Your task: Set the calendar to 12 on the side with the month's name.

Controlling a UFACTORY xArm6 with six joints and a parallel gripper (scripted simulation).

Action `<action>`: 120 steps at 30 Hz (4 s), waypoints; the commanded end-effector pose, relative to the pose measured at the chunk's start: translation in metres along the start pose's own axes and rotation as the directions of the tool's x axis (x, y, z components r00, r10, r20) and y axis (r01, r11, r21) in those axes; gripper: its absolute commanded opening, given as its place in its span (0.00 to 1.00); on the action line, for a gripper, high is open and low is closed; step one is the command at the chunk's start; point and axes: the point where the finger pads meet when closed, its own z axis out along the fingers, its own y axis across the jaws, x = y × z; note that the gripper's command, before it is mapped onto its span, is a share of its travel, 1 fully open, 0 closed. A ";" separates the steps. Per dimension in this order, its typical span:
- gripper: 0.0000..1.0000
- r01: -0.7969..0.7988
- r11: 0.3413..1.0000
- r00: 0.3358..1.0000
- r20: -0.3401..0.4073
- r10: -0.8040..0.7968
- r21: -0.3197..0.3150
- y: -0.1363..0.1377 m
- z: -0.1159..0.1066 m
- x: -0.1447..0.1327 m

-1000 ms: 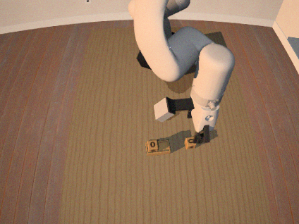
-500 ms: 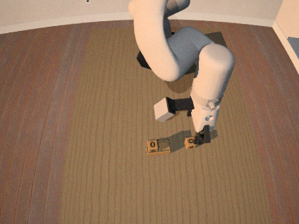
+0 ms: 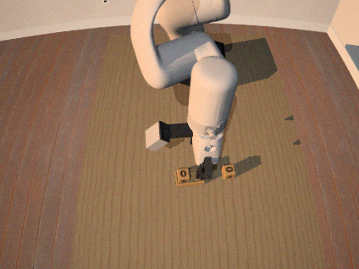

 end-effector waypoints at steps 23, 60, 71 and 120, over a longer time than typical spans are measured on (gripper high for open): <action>0.47 0.011 1.000 0.999 0.030 -0.011 0.008 0.000 -0.001 0.037; 0.47 0.011 1.000 0.999 0.030 -0.012 0.008 0.000 0.011 0.036; 0.47 0.011 1.000 0.999 0.030 -0.012 0.008 0.000 0.025 0.036; 0.47 0.011 1.000 0.999 0.030 -0.012 0.008 0.000 0.051 0.036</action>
